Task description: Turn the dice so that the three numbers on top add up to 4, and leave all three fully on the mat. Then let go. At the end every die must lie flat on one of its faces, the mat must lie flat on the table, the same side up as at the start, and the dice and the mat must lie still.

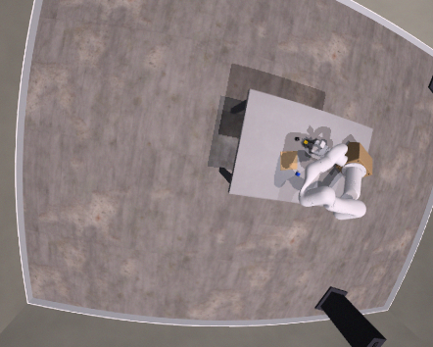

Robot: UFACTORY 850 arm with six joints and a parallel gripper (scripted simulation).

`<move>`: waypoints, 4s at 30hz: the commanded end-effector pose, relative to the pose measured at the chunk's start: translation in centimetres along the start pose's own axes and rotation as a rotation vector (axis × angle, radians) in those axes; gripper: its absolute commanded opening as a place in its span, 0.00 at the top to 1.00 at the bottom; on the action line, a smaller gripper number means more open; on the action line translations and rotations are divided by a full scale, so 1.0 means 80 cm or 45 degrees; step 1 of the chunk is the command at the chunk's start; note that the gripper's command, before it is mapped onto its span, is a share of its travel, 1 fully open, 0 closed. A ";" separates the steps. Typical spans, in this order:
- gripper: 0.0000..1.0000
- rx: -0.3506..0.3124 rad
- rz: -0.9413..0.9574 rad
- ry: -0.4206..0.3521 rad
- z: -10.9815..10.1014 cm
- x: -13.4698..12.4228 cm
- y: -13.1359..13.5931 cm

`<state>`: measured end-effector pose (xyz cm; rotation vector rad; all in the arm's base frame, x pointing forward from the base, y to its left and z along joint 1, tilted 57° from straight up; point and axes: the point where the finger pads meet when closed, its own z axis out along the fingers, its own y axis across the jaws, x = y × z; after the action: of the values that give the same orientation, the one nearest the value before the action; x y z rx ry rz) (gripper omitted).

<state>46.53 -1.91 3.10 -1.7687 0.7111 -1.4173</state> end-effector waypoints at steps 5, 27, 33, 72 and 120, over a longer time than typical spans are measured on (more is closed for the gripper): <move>0.79 0.000 0.000 0.001 0.000 0.001 0.000; 0.79 0.000 0.000 0.001 0.001 -0.001 0.000; 0.79 0.000 0.000 0.001 0.002 -0.004 0.000; 0.79 0.000 0.000 0.001 0.007 -0.012 0.000; 0.58 0.000 0.000 0.001 0.007 -0.012 0.000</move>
<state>46.83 -0.97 2.46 -1.7687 0.7111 -1.4173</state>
